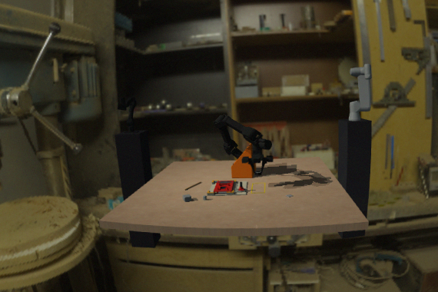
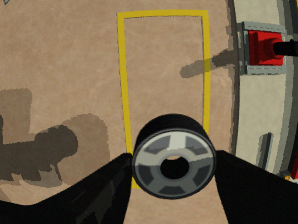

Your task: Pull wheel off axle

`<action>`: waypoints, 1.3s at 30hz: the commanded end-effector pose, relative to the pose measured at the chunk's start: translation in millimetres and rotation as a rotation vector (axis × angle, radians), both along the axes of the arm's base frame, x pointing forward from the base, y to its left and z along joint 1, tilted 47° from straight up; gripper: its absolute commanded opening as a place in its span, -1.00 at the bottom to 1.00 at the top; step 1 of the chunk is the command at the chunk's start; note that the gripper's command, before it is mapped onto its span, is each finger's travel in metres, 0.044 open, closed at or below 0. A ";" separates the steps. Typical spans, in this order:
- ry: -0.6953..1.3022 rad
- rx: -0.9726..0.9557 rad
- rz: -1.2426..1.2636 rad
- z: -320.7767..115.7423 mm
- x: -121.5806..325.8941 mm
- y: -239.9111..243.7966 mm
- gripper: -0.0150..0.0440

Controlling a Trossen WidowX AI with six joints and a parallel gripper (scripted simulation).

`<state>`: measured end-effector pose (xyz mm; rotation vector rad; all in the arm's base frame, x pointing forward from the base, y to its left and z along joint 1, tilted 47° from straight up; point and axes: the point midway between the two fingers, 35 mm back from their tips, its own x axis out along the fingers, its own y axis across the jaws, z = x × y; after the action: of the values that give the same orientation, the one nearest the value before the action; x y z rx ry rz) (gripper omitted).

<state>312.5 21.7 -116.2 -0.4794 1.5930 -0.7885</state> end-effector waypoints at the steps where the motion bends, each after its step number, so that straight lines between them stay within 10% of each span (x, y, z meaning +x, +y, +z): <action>1: 0.008 -0.003 0.006 -6.2 -2.5 -5.9 -0.49; 17: 0.009 -0.008 0.005 -62.3 -18.6 -65.2 -0.49; 28: 0.012 -0.006 -0.005 -58.0 -18.0 -61.0 0.49; 39: 0.014 -0.005 0.012 -24.1 -10.1 -24.3 0.61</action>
<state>305.7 0.0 -139.2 -0.4981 1.5909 -0.7768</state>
